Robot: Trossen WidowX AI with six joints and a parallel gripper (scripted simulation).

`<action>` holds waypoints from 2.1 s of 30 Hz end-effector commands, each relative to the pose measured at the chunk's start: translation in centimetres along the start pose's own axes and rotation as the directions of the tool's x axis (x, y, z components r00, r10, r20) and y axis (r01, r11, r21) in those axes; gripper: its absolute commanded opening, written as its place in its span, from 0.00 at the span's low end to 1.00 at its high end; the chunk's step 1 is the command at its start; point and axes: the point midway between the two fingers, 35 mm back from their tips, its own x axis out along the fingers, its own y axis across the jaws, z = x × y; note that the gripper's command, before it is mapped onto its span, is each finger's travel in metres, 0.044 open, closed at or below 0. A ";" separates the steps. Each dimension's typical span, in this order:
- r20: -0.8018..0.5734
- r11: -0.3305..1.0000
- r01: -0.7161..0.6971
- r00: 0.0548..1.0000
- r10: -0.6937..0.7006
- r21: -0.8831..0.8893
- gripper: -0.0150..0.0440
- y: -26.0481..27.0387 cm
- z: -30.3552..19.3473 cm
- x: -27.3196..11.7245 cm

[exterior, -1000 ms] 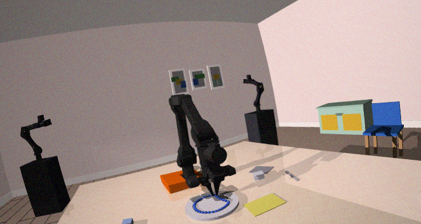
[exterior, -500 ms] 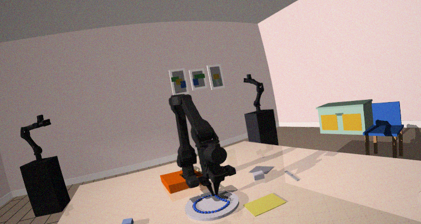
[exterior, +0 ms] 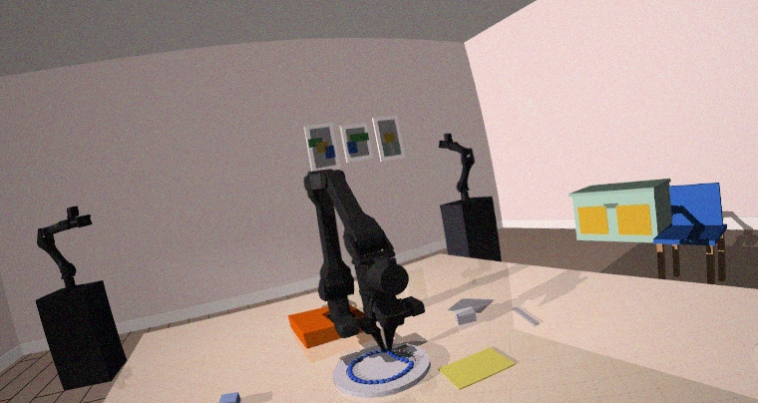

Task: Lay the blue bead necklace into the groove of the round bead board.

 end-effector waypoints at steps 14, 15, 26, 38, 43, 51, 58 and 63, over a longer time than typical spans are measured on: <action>-0.004 1.000 -0.003 1.000 0.003 0.000 0.25 1.1 -0.3 -0.5; -0.004 1.000 -0.003 1.000 0.003 0.000 0.25 1.1 -0.3 -0.3; 0.004 1.000 -0.001 1.000 0.001 -0.007 0.43 1.1 -0.2 0.0; -0.003 1.000 -0.002 1.000 0.002 -0.001 0.97 1.1 -0.3 -0.5; -0.004 1.000 -0.003 1.000 0.003 0.000 1.00 1.0 -0.3 -0.5; -0.004 1.000 -0.003 1.000 0.003 0.000 1.00 1.0 -0.3 -0.5; -0.004 1.000 -0.003 1.000 0.003 0.000 1.00 1.0 -0.3 -0.5; -0.002 0.999 -0.003 1.000 0.003 0.040 0.78 1.4 2.1 -1.6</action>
